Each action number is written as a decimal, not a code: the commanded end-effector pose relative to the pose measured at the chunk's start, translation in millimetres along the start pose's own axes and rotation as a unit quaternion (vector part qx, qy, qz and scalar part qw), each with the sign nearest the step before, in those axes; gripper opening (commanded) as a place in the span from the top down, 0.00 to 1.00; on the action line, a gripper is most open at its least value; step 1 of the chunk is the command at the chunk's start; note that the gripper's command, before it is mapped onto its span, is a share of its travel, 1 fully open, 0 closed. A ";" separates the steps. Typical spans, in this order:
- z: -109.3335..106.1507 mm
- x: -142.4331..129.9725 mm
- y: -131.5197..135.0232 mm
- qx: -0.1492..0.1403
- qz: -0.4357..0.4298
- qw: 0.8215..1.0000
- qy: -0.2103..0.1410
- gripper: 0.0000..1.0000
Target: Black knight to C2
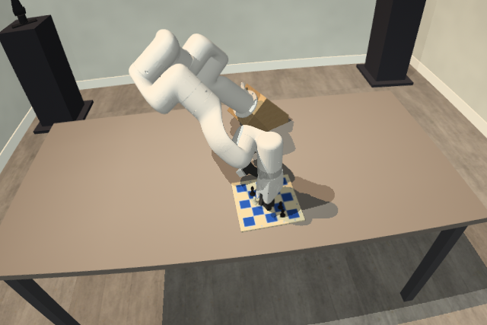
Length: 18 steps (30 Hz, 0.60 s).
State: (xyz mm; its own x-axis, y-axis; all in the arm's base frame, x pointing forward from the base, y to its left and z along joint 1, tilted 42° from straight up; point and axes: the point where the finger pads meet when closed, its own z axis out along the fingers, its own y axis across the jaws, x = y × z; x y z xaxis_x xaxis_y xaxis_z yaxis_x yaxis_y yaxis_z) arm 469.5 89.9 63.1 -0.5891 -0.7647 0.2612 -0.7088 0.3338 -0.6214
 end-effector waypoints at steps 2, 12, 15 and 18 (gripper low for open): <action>-1.5 -1.6 -0.2 0.001 0.000 1.000 -0.002 1.00; 0.3 -1.6 -0.2 0.001 0.000 1.000 -0.002 1.00; 0.8 -1.7 -0.2 0.001 0.000 1.000 -0.002 1.00; 1.4 -1.7 -0.2 0.001 0.000 1.000 -0.002 1.00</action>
State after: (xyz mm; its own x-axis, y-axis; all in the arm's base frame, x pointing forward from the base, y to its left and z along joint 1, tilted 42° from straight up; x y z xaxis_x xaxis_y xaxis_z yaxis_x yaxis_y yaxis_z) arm 470.5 88.5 61.3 -0.5890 -0.7648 0.2611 -0.7088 0.3338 -0.6214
